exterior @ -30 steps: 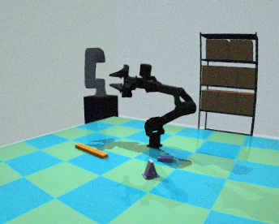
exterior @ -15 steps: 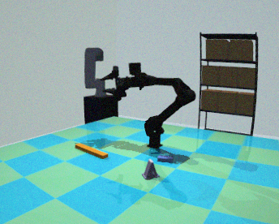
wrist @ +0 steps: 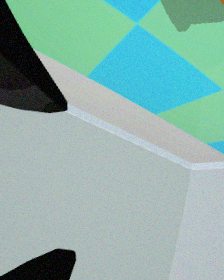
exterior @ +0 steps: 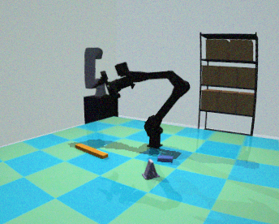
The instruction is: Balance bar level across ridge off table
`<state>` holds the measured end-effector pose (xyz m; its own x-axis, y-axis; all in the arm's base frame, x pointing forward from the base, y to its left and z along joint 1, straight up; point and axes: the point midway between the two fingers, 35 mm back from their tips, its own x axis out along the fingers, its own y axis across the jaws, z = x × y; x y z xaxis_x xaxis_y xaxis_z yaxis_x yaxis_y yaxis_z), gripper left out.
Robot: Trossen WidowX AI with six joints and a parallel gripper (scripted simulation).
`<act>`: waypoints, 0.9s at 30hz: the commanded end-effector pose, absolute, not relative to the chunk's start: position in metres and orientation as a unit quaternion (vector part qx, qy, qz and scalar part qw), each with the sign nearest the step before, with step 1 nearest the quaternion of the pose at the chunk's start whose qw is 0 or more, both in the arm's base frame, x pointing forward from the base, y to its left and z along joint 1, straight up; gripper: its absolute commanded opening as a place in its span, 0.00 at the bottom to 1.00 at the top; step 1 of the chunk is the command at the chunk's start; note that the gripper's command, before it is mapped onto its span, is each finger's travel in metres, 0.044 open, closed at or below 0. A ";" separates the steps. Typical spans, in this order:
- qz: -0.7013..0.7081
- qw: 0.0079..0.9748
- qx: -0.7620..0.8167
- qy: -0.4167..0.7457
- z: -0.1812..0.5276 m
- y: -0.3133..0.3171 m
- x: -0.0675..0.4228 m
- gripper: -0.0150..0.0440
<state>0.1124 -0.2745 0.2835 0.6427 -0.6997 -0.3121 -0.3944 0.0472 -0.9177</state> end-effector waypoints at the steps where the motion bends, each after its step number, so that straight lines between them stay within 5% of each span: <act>1: -0.101 0.620 -0.663 0.408 0.274 -0.279 0.123 0.79; 27: 0.146 0.673 -0.562 0.457 0.195 -0.261 0.206 0.79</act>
